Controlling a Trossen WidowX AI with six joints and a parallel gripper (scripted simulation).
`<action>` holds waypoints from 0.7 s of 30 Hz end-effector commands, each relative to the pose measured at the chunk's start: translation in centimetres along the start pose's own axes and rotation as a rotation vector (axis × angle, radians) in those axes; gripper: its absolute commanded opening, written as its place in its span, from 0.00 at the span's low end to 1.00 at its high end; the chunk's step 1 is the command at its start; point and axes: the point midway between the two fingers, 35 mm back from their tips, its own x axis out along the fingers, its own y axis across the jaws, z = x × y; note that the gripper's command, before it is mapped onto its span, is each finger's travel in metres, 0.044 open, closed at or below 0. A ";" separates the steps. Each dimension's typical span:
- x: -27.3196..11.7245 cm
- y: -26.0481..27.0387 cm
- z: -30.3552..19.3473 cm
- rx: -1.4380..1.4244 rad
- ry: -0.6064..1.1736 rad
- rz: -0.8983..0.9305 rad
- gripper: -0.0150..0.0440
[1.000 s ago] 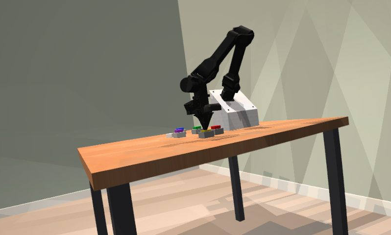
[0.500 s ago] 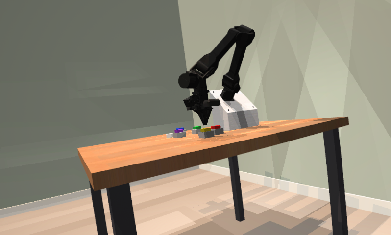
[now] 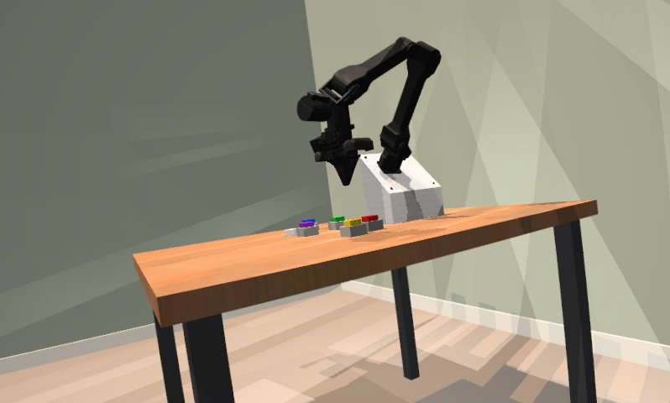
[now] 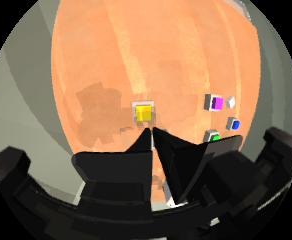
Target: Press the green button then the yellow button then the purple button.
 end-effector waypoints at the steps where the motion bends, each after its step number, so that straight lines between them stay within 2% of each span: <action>1: -0.3 -2.6 0.8 0.003 -0.002 -0.025 0.29; 6: -0.4 -11.7 2.7 0.004 0.004 -0.051 0.29; 11: -0.3 -20.2 2.2 0.004 0.007 -0.014 0.29; 18: -0.3 -21.3 2.0 0.004 0.006 -0.006 0.29; 21: 2.9 -21.4 2.1 0.004 0.005 -0.006 0.29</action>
